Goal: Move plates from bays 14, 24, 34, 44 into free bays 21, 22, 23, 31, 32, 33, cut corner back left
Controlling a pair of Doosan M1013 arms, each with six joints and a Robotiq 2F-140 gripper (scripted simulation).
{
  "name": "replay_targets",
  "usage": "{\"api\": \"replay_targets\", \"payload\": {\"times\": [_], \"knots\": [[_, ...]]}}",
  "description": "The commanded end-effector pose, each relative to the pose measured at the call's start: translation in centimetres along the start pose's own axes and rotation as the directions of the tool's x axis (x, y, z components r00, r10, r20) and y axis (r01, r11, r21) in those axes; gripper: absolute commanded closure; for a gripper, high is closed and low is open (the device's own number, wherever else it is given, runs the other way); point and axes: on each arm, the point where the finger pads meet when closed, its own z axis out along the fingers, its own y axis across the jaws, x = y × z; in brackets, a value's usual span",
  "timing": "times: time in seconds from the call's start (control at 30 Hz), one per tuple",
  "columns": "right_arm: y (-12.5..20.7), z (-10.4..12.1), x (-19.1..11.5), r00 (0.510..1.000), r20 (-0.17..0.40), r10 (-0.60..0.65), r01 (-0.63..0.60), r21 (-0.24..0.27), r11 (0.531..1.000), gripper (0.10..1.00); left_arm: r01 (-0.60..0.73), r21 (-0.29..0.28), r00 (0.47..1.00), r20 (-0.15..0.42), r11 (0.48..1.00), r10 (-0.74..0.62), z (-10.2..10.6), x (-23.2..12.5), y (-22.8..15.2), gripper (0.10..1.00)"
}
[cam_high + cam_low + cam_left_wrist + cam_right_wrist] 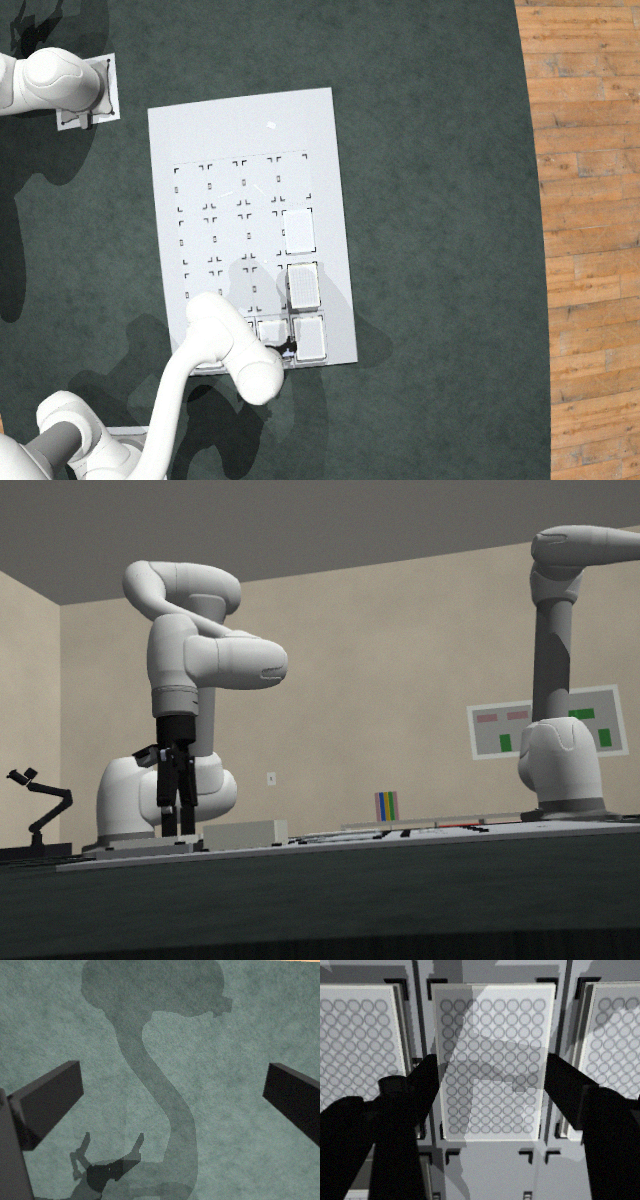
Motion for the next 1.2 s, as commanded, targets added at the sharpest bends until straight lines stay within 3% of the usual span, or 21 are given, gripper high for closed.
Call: {"api": "replay_targets", "payload": {"times": [0.0, 0.63, 0.67, 1.17], "knots": [[-0.03, -0.08, -0.03, 1.000, 0.001, 0.000, 0.000, 0.001, 1.000, 0.512, 0.000, 0.000, 1.000, -0.002, 1.000, 0.000, -0.10, 0.02, -0.01, 0.098], [-0.03, -0.08, -0.03, 1.000, 0.001, 0.000, 0.000, 0.001, 1.000, 0.523, 0.000, 0.000, 1.000, -0.002, 1.000, 0.000, -0.10, 0.02, -0.01, 0.098], [-0.03, -0.08, -0.03, 1.000, 0.001, 0.000, 0.000, 0.001, 1.000, 0.999, 0.000, 0.000, 1.000, -0.002, 1.000, 0.000, -0.10, 0.02, -0.01, 0.098], [-0.03, -0.08, -0.03, 1.000, 0.001, 0.000, 0.000, 0.001, 1.000, 0.999, 0.000, 0.000, 1.000, -0.002, 1.000, 0.000, -0.10, 0.02, -0.01, 0.098]]}}
